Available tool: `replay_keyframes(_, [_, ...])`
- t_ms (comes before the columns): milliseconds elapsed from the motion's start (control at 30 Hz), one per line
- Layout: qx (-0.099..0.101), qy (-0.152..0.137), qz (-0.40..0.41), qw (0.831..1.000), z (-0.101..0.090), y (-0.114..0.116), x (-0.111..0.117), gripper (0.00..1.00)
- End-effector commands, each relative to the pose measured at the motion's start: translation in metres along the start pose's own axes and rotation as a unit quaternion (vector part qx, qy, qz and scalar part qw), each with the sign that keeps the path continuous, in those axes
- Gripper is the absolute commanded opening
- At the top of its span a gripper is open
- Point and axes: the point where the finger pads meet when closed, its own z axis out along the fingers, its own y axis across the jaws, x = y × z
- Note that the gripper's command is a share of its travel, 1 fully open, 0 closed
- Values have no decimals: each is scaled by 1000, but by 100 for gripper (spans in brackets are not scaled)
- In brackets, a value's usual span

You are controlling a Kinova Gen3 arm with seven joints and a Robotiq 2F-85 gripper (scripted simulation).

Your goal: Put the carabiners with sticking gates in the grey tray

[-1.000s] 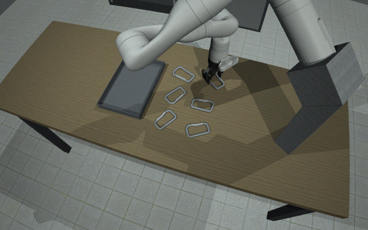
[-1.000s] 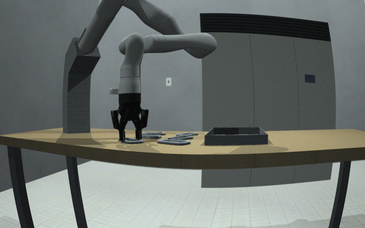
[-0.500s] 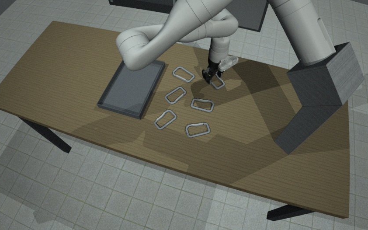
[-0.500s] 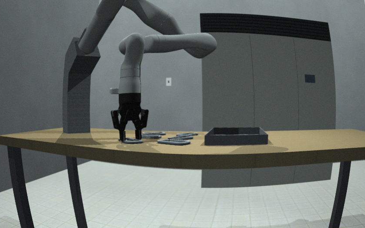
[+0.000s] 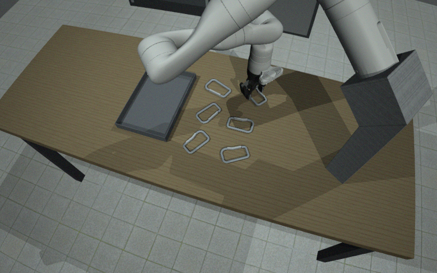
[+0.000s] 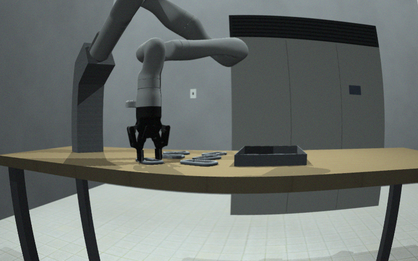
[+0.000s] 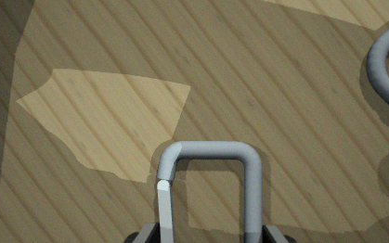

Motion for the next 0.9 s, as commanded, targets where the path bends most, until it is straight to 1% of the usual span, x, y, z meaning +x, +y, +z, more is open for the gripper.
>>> replay_keyframes(0, [0, 0, 0, 1000, 0, 0, 0, 61])
replay_keyframes(133, [0, 0, 0, 1000, 0, 0, 0, 61])
replay_keyframes(167, [0, 0, 0, 1000, 0, 0, 0, 59])
replay_keyframes(867, [0, 0, 0, 1000, -1, 0, 0, 59])
